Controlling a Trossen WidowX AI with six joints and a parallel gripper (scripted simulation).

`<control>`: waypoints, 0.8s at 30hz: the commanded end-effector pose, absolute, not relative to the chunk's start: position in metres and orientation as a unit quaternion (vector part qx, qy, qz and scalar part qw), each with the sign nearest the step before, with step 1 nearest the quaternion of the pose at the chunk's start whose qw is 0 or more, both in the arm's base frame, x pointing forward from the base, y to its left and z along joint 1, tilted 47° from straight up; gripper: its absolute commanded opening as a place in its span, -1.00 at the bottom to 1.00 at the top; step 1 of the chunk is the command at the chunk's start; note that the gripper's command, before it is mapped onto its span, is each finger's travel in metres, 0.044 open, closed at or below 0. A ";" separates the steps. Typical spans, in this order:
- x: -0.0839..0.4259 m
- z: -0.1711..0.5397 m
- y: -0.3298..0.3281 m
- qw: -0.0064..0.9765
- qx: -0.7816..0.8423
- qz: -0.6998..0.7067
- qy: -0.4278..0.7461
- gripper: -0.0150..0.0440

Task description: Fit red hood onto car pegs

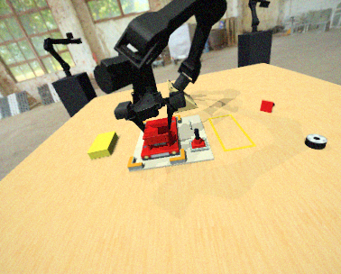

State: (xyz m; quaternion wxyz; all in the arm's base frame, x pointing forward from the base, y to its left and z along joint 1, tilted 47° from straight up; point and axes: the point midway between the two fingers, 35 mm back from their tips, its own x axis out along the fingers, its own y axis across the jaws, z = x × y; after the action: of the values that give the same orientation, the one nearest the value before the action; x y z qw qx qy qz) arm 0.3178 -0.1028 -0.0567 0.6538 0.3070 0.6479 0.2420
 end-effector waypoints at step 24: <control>0.318 -0.061 -0.100 0.655 0.310 0.241 0.646 -0.49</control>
State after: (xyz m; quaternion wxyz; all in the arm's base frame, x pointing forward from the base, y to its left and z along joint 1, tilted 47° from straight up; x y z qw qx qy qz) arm 0.3172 -0.1007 -0.0599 0.6544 0.3069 0.6475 0.2416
